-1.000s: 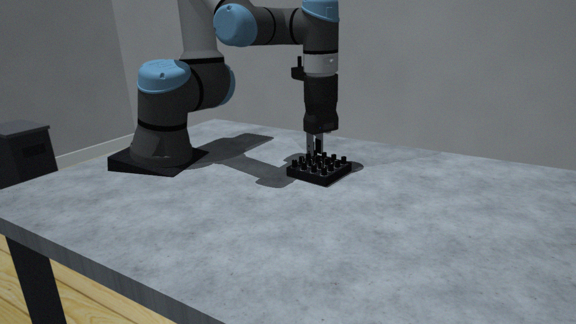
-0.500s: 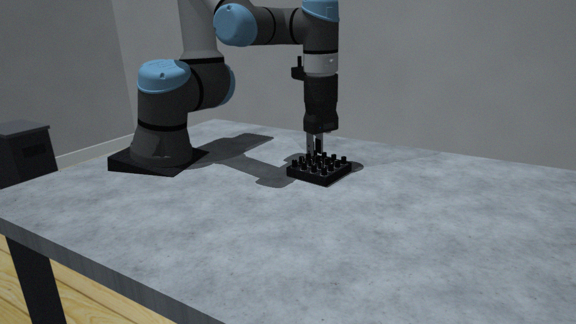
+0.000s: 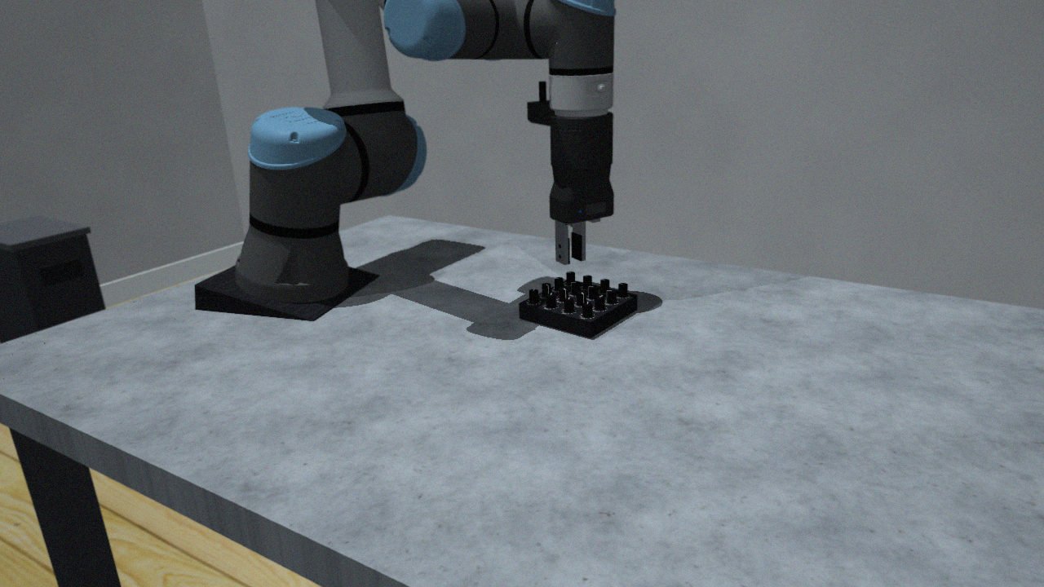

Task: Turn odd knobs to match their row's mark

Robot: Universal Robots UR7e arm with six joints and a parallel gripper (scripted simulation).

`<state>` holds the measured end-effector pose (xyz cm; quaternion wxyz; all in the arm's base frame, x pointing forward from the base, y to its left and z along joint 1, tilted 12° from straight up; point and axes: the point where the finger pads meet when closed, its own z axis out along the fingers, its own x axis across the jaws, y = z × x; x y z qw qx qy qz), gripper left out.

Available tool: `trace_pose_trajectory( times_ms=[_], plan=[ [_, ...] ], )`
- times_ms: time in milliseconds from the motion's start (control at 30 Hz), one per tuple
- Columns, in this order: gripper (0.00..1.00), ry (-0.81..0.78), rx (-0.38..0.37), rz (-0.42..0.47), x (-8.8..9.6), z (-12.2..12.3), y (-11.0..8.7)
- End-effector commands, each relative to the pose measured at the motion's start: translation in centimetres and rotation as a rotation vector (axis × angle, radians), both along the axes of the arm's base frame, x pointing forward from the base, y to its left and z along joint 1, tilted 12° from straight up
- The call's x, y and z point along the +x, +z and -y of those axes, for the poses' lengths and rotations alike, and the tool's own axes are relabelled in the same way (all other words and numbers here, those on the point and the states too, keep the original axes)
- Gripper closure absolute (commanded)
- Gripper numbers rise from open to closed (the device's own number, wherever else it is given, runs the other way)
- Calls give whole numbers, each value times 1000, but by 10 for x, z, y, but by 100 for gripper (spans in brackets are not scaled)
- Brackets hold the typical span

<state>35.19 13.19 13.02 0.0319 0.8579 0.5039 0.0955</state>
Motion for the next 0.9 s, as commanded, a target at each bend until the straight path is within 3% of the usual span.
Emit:
trace_pose_trajectory(
  times_ms=[0, 667, 867],
  plan=[
    [54, 0, 0, 1, -2, 1, 10],
    [54, -1, 0, 1, -2, 1, 13],
    [54, -67, 14, -2, 1, 3, 15]
  ],
)
